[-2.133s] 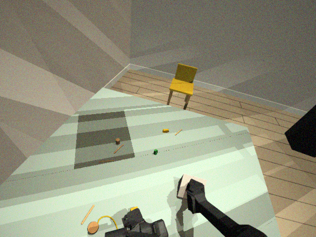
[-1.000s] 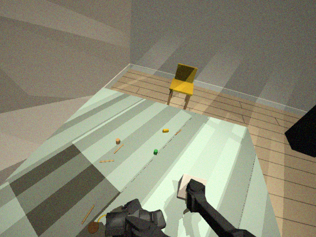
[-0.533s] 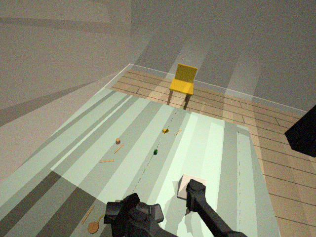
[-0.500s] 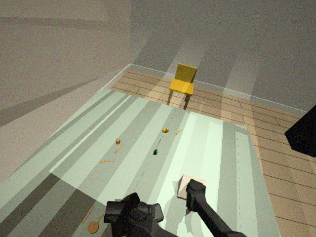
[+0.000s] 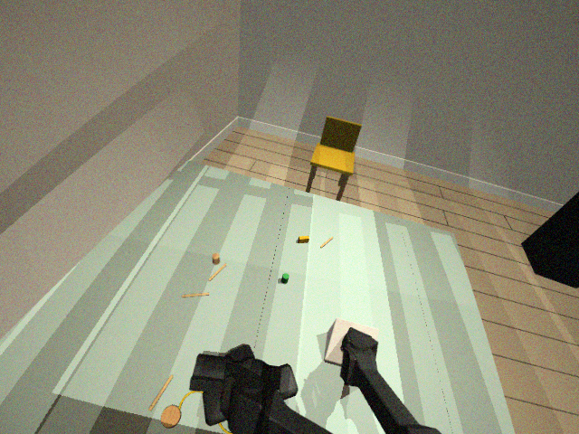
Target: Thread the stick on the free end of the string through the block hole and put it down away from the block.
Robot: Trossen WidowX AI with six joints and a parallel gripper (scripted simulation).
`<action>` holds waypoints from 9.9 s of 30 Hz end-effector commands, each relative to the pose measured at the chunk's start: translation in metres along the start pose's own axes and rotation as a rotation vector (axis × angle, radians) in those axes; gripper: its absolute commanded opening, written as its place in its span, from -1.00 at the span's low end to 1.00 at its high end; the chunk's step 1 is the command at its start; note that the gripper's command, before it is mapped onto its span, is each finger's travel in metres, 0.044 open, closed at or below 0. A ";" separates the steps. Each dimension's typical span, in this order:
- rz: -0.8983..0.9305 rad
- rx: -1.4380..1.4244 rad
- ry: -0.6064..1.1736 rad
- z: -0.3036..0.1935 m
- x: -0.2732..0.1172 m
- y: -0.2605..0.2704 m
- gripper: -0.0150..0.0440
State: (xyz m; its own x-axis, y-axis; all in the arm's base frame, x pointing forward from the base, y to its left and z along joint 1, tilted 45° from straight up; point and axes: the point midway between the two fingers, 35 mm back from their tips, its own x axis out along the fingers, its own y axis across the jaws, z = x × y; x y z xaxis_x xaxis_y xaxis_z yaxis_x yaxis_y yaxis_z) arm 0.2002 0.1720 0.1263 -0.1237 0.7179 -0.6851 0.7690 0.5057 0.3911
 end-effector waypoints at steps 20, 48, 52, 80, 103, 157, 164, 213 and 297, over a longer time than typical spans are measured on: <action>0.006 -0.230 -0.011 0.004 -0.076 0.001 -0.08; -0.042 -2.573 -0.013 0.046 -0.075 0.000 -0.08; -0.049 -2.821 -0.007 0.051 -0.075 0.000 -0.08; -0.059 -3.141 0.003 0.057 -0.068 0.000 -0.08; -0.064 -3.142 0.003 0.059 -0.031 0.001 -0.08; -0.039 -3.143 0.005 0.059 0.002 0.001 -0.49; -0.037 -3.142 0.014 0.060 0.002 0.001 -0.49; -0.042 -3.142 0.022 0.103 0.000 0.002 -0.49; -0.068 -3.116 -0.030 0.164 -0.098 0.002 1.00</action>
State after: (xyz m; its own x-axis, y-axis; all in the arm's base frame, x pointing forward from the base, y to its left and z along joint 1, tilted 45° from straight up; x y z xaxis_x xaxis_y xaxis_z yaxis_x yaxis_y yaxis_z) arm 0.3142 0.0296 0.0870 -0.0864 0.7097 -0.6992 -0.7936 -0.4733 -0.3823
